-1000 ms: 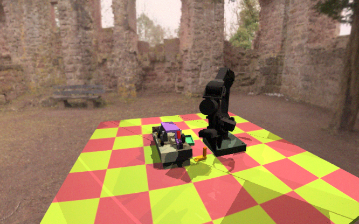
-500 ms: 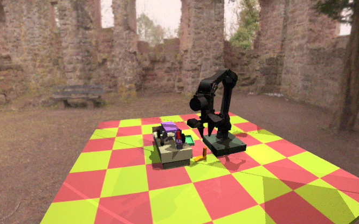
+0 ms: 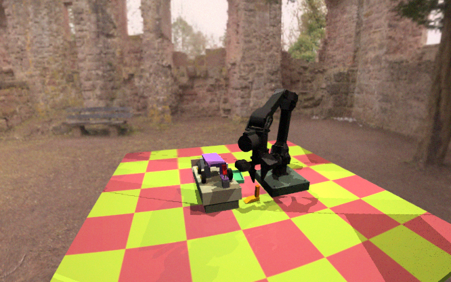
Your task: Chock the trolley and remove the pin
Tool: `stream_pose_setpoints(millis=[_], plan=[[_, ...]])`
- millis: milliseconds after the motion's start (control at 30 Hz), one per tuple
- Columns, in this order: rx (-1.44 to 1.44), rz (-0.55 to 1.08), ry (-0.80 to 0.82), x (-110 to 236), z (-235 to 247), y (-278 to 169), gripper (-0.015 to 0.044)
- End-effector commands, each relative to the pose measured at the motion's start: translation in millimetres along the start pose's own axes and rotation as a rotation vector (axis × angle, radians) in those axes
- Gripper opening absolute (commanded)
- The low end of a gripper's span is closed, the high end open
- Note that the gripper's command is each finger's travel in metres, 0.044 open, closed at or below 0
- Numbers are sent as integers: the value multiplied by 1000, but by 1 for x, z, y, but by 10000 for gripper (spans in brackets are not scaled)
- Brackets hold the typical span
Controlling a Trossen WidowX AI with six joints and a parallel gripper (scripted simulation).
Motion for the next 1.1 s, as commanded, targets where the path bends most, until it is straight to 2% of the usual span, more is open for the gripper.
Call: stream_pose_setpoints(millis=[0,1067], plan=[[-4,2,-2,-4,0,0,190],[-4,2,-2,-47,0,0,190]])
Point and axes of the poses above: the point midway between the two fingers, 35 mm back from their tips, its own x axis back along the fingers, its own z axis across the jaws, y = z × x, the point moved 1 cm from there along x, back along the fingers, and after that the axes turned 5 degrees about -x, right-handed, at the moved point
